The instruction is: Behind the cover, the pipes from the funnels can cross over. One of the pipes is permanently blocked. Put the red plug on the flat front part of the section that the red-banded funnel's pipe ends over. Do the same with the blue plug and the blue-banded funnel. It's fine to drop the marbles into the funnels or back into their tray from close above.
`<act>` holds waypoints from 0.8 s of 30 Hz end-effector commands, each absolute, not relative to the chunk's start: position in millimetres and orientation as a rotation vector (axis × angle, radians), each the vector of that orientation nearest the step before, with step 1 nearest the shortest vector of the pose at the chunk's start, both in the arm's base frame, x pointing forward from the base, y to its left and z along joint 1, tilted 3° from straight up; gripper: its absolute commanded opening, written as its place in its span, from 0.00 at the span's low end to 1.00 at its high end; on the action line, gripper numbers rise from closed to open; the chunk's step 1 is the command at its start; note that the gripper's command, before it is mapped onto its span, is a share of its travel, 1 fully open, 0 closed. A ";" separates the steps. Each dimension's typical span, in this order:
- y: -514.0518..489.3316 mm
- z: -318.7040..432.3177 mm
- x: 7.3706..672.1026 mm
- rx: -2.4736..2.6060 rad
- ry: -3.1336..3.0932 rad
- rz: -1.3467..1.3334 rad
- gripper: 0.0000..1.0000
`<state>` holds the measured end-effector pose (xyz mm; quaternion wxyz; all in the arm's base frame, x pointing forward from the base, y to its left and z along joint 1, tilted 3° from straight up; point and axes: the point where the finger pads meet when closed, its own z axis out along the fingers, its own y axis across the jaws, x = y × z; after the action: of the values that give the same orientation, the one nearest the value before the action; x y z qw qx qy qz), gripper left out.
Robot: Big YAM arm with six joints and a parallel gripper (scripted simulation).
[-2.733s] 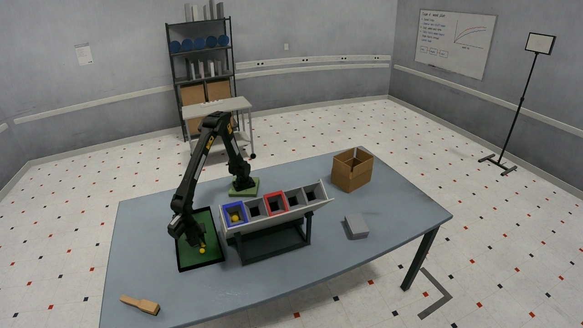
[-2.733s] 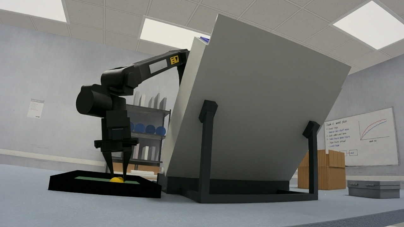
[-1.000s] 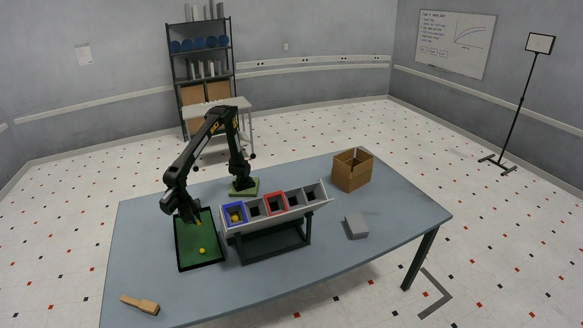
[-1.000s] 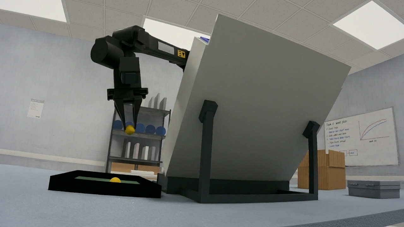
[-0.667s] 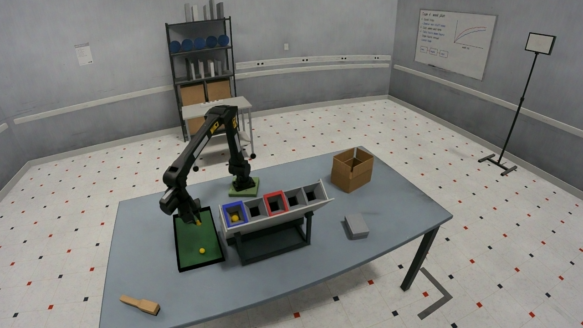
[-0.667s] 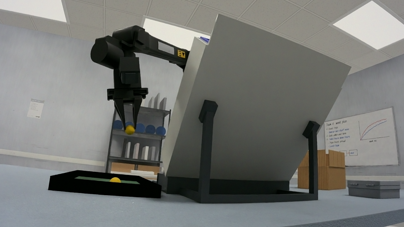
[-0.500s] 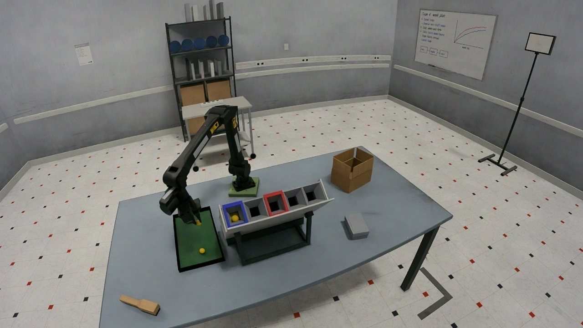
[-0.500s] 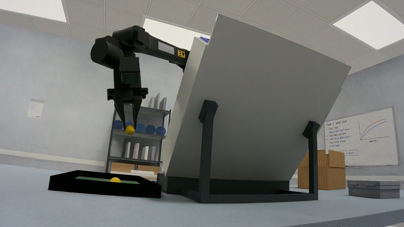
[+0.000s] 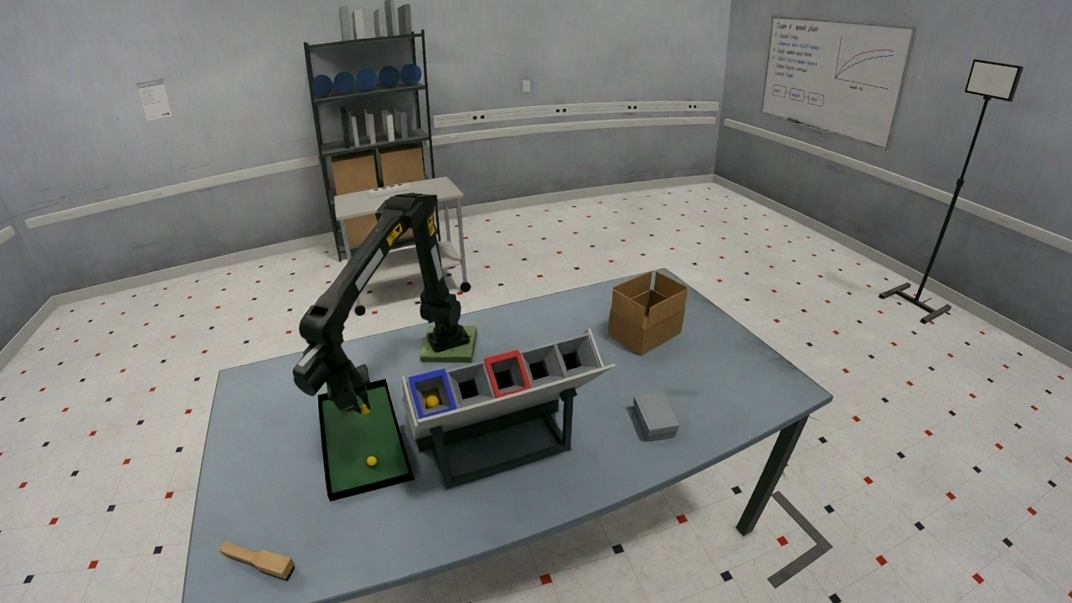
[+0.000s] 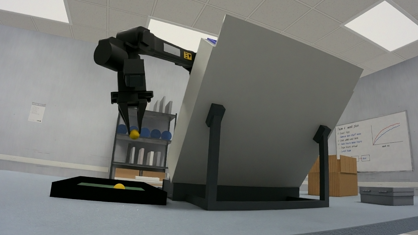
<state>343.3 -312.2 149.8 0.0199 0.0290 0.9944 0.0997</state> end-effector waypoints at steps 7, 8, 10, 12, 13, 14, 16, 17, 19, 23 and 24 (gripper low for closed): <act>-324.8 161.4 354.7 0.076 3.067 0.271 0.00; -325.1 161.6 355.0 0.076 3.067 0.271 0.00; -325.8 161.9 355.6 0.076 3.067 0.271 0.00; -326.5 162.2 356.2 0.076 3.067 0.271 0.00; -326.8 162.3 356.5 0.076 3.067 0.271 0.00; -327.2 162.5 356.8 0.076 3.067 0.271 0.00; -327.9 162.8 357.4 0.076 3.067 0.271 0.00; -328.2 162.9 357.7 0.076 3.067 0.271 0.00; -328.9 163.2 358.3 0.076 3.067 0.271 0.00; -329.6 163.8 358.9 0.078 3.069 0.275 0.00; -329.9 164.1 359.2 0.078 3.070 0.277 0.00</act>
<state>344.8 -313.8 148.0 0.0152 0.0296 0.9940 0.1042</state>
